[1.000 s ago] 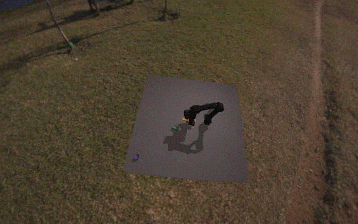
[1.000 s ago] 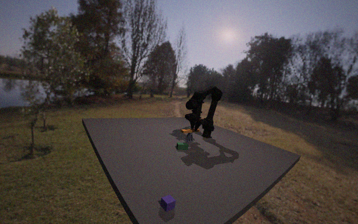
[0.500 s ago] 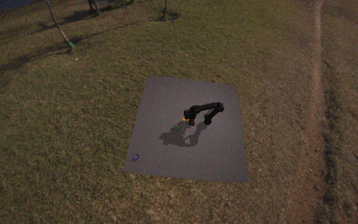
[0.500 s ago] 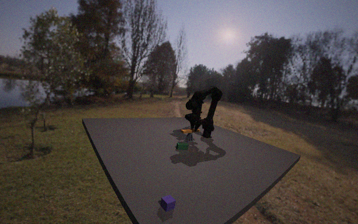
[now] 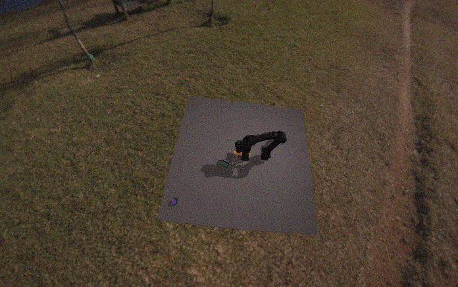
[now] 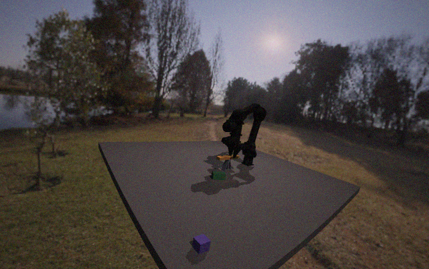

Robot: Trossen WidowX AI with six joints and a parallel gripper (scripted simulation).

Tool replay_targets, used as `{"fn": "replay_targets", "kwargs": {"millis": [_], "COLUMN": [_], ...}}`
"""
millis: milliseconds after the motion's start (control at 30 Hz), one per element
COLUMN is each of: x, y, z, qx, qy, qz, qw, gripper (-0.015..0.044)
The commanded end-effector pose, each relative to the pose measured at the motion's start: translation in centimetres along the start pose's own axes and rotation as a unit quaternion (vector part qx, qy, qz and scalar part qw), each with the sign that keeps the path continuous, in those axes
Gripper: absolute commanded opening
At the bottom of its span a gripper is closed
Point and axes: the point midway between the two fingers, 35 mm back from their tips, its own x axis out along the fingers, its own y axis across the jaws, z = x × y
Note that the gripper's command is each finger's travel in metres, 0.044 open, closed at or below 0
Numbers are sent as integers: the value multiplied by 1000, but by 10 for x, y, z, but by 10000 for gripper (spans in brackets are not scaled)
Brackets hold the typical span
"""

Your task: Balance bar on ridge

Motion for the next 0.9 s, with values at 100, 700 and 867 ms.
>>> {"fn": "replay_targets", "kwargs": {"millis": [100,700,867], "x": [1,2,3], "y": [1,0,0], "z": [0,0,0], "qx": [-2,-2,-2], "qy": [0,0,0], "qz": [2,2,2], "qw": [1000,1000,1000], "gripper": [0,0,0]}}
